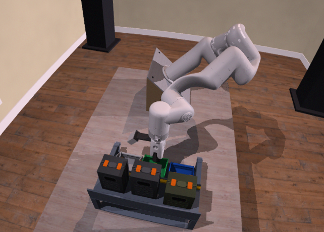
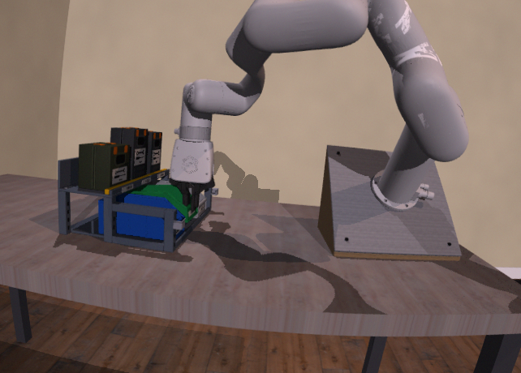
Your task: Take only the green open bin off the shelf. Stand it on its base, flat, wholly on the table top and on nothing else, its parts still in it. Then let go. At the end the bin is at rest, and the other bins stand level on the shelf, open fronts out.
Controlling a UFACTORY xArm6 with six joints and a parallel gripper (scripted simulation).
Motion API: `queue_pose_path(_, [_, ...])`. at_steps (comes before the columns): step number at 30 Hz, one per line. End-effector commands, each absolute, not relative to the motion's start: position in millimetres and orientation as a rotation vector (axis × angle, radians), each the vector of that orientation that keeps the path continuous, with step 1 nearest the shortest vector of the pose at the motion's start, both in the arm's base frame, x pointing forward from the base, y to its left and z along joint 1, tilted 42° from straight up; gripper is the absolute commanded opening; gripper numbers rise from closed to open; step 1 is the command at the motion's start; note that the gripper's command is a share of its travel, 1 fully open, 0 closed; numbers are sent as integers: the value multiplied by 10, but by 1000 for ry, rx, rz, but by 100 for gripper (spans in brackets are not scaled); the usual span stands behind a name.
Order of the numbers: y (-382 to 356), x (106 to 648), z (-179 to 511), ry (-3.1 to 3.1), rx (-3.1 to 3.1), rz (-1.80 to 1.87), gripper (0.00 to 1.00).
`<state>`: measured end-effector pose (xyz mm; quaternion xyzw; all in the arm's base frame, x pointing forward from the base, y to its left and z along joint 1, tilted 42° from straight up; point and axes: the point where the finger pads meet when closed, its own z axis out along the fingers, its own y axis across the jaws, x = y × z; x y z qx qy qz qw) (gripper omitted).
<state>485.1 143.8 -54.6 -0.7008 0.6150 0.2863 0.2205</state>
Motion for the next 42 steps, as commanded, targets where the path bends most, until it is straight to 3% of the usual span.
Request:
queue_pose_path(1, [1420,4867,-523,1700,-1937,788,0])
queue_pose_path(42, [1334,4275,-499,1700,-1937,788,0])
